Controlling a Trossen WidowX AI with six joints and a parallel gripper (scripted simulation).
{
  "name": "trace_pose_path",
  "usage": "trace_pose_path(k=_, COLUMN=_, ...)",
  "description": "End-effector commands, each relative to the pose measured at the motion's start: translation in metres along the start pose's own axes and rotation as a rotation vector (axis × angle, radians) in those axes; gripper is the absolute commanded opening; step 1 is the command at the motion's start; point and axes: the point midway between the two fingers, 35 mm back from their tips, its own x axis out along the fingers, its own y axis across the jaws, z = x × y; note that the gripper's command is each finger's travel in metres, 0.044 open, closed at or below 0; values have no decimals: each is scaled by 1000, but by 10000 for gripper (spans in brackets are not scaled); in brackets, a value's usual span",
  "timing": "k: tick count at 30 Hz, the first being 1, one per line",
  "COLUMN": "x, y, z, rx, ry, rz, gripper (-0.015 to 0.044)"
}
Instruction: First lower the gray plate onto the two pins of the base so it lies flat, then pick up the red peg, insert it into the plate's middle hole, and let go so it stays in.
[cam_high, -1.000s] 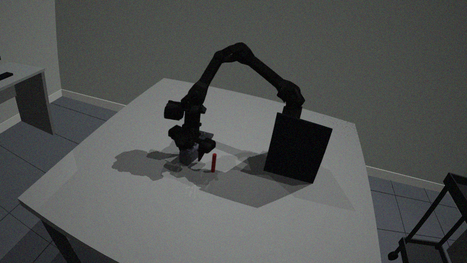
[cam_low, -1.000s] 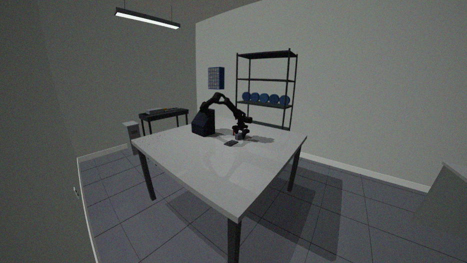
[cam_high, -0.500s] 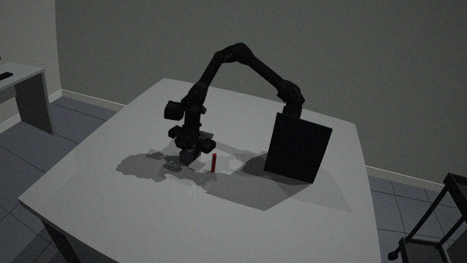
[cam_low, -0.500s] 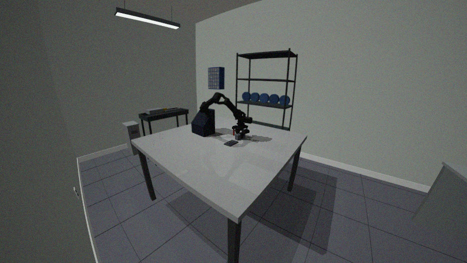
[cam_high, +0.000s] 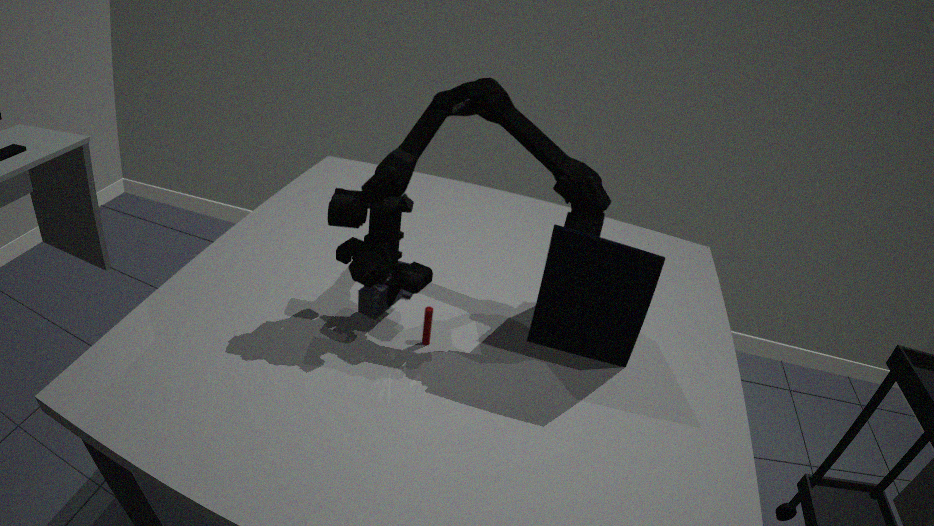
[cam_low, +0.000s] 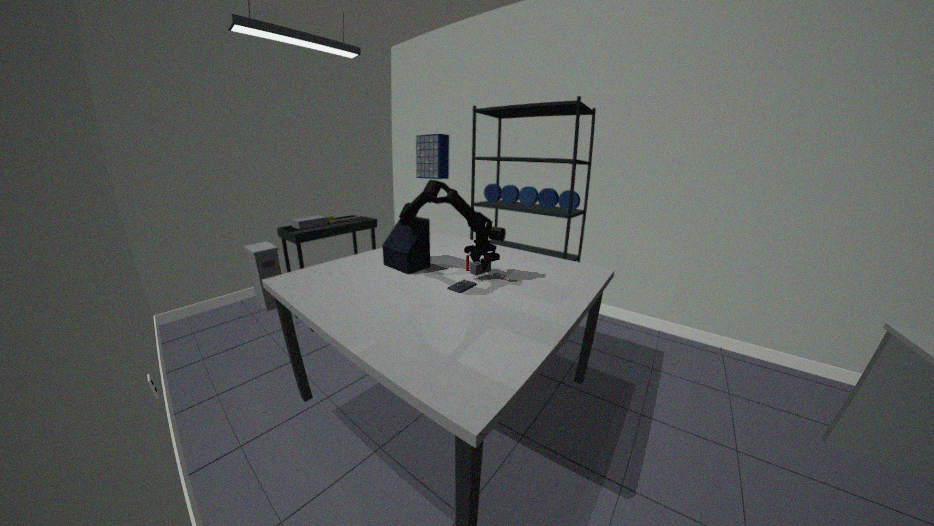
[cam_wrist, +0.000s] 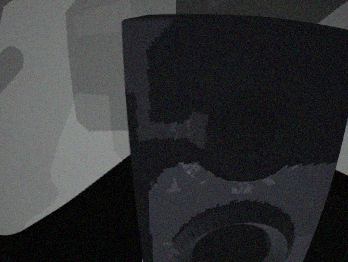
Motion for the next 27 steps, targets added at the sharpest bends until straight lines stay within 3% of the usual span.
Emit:
trace_pose_path(k=1, x=-14, y=-3, z=0, rx=7, ry=-8, rz=-1, gripper=0)
trace_pose_path(k=27, x=-96, y=1, z=-7, rx=6, ry=-8, rz=0, gripper=0)
